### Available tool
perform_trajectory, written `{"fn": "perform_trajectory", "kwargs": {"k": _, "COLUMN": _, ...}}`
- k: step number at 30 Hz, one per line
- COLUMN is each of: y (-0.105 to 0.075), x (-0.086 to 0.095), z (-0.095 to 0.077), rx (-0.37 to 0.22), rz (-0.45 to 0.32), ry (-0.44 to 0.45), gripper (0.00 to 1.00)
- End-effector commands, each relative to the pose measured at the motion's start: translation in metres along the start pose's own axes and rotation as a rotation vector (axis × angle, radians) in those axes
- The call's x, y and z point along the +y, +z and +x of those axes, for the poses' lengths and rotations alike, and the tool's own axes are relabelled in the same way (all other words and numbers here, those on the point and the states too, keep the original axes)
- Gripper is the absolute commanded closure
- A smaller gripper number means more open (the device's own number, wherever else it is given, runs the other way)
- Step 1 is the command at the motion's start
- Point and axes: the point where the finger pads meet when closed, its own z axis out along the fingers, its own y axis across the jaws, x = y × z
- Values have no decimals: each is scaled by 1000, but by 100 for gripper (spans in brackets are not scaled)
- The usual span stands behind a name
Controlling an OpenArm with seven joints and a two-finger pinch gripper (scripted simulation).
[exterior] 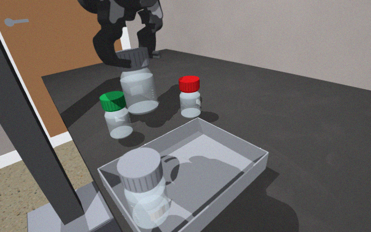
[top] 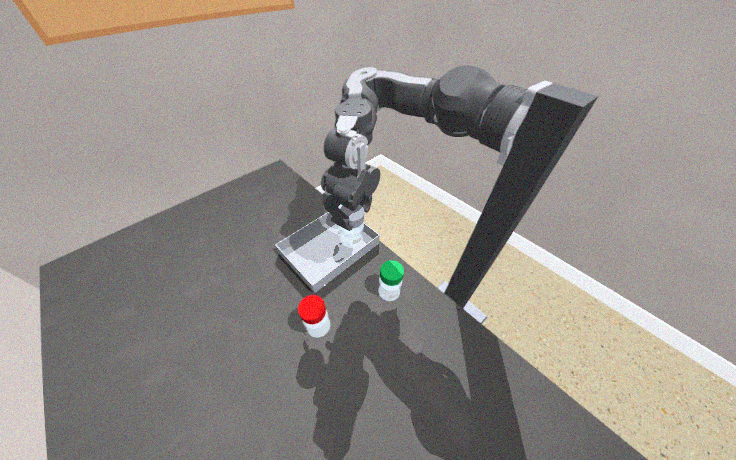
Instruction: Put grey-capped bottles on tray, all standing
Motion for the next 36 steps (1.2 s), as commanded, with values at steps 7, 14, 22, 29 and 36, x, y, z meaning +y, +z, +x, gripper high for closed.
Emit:
{"fn": "perform_trajectory", "kwargs": {"k": 7, "y": -2, "x": 2, "z": 0, "rx": 4, "rz": -11, "ry": 113, "gripper": 100}}
{"fn": "perform_trajectory", "kwargs": {"k": 14, "y": -3, "x": 3, "z": 1, "rx": 8, "rz": -18, "ry": 226, "gripper": 100}}
{"fn": "perform_trajectory", "kwargs": {"k": 22, "y": -1, "x": 0, "z": 0, "rx": 7, "rz": -8, "ry": 222, "gripper": 100}}
{"fn": "perform_trajectory", "kwargs": {"k": 29, "y": 3, "x": -7, "z": -3, "rx": 7, "rz": -9, "ry": 222, "gripper": 100}}
{"fn": "perform_trajectory", "kwargs": {"k": 36, "y": 9, "x": -20, "z": -8, "rx": 7, "rz": -10, "ry": 223, "gripper": 100}}
